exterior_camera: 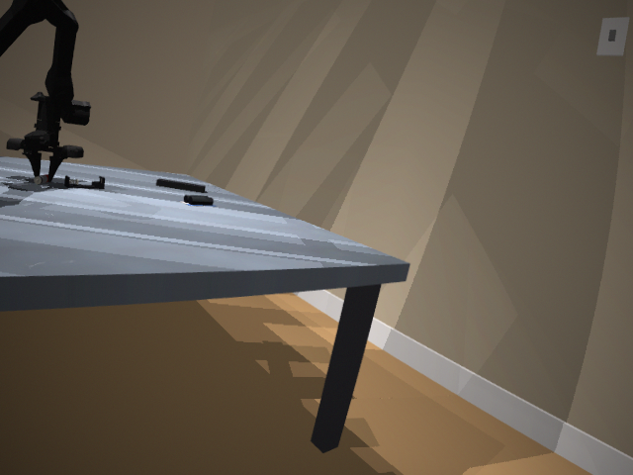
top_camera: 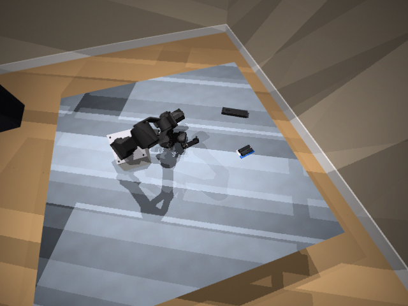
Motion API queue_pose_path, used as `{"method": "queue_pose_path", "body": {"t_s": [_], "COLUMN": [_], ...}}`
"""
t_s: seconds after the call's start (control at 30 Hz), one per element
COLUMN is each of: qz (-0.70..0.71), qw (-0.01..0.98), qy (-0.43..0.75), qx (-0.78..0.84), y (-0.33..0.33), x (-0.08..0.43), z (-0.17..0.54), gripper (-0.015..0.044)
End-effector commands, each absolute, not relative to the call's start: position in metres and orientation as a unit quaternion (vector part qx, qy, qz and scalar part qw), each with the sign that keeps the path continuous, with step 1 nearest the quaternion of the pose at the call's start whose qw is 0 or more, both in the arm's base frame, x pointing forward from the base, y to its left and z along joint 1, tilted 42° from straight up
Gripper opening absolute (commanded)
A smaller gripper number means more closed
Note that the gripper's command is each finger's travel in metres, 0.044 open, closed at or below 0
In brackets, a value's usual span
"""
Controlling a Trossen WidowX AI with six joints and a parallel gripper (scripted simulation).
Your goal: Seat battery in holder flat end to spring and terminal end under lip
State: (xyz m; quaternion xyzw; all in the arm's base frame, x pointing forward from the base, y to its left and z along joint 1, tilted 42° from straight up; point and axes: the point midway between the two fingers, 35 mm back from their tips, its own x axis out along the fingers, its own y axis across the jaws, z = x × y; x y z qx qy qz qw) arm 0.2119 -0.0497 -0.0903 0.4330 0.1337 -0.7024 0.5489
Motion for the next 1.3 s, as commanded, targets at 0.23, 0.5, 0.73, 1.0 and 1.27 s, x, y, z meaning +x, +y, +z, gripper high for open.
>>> {"method": "queue_pose_path", "body": {"t_s": [0.23, 0.5, 0.73, 1.0, 1.27], "qz": [-0.704, -0.704, -0.703, -0.675, -0.62], "qw": [0.551, 0.55, 0.55, 0.607, 0.66], "qy": [0.135, 0.137, 0.135, 0.238, 0.357], "qx": [0.428, 0.429, 0.429, 0.344, 0.228], "y": [-0.052, -0.035, -0.018, -0.017, -0.017], "x": [0.21, 0.212, 0.212, 0.227, 0.246], "z": [-0.091, -0.074, -0.054, -0.049, -0.043], "gripper": [0.0061, 0.0061, 0.0061, 0.0061, 0.0061]}}
